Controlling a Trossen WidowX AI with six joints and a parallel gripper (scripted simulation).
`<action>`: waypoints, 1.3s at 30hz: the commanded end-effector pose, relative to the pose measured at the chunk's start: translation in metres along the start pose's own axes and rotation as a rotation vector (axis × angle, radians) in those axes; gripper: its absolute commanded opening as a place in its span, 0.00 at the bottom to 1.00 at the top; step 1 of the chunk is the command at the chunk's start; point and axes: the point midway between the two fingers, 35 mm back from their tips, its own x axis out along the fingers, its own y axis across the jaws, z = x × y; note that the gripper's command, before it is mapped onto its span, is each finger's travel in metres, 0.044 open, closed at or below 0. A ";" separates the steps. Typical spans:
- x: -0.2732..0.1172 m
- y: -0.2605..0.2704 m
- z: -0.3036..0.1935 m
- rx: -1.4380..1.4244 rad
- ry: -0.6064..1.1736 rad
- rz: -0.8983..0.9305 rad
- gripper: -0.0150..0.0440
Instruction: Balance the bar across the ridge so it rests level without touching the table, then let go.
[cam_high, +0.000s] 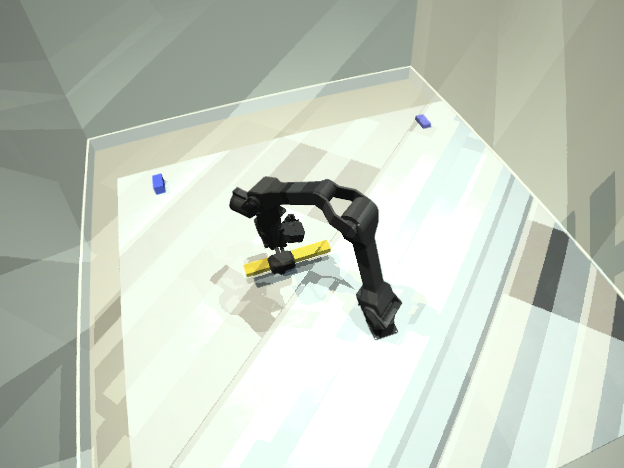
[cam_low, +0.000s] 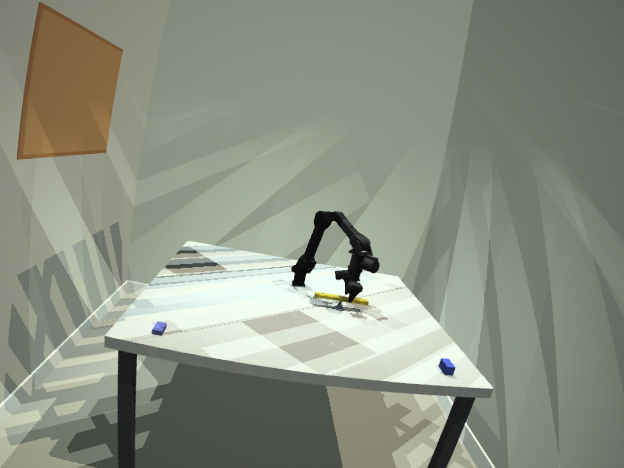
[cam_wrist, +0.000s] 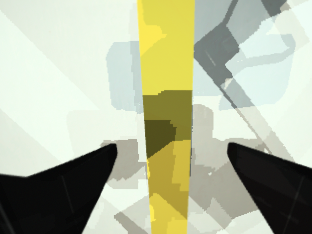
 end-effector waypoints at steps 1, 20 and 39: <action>-0.027 0.005 -0.004 0.000 0.010 0.013 1.00; -0.096 0.000 0.000 0.000 0.009 0.013 1.00; -0.096 0.000 0.000 0.000 0.009 0.013 1.00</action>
